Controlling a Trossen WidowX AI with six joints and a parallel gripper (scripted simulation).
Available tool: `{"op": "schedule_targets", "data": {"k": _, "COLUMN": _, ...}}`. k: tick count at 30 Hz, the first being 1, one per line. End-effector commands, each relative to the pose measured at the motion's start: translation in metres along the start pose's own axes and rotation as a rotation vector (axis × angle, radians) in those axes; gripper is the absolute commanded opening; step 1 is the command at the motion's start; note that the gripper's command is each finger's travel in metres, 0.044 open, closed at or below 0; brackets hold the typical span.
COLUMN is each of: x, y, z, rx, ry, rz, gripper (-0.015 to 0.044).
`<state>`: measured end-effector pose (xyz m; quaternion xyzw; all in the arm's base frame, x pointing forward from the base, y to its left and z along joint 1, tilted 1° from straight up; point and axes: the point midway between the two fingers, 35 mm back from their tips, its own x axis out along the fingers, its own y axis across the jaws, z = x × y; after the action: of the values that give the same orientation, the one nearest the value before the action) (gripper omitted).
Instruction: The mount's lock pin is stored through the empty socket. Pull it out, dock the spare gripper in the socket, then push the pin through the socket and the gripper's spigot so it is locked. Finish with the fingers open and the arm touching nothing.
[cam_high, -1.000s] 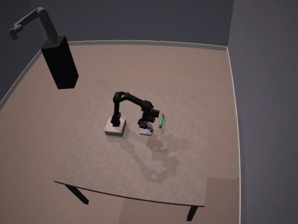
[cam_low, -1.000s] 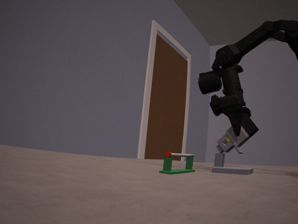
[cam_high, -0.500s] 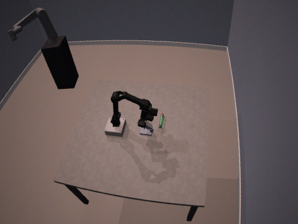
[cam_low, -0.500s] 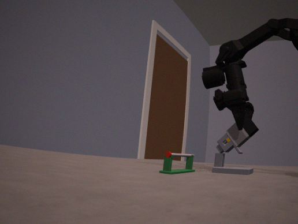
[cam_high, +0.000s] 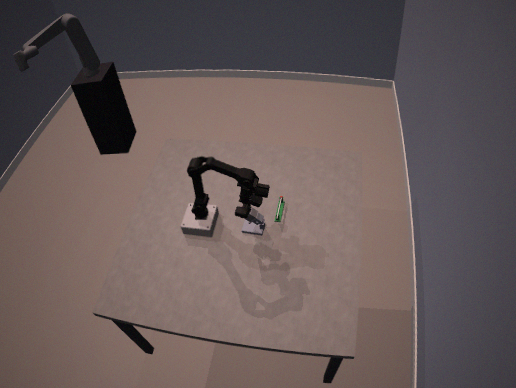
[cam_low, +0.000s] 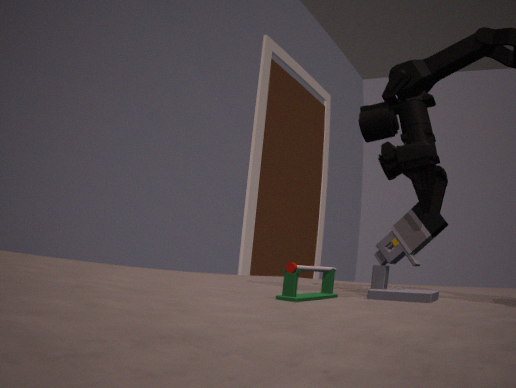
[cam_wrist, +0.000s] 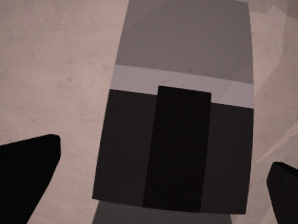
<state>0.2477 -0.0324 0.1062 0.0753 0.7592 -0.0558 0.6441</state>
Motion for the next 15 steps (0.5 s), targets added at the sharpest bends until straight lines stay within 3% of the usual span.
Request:
{"op": "schedule_targets", "data": {"k": 1, "x": -0.004, "y": 0.000, "z": -0.008, "rx": 0.000, "ry": 0.002, "rz": 0.000, "gripper": 0.0440}}
{"op": "schedule_targets", "data": {"k": 15, "x": -0.020, "y": 0.000, "z": -0.027, "rx": -0.002, "ry": -0.007, "rz": 0.000, "gripper": 0.0440}}
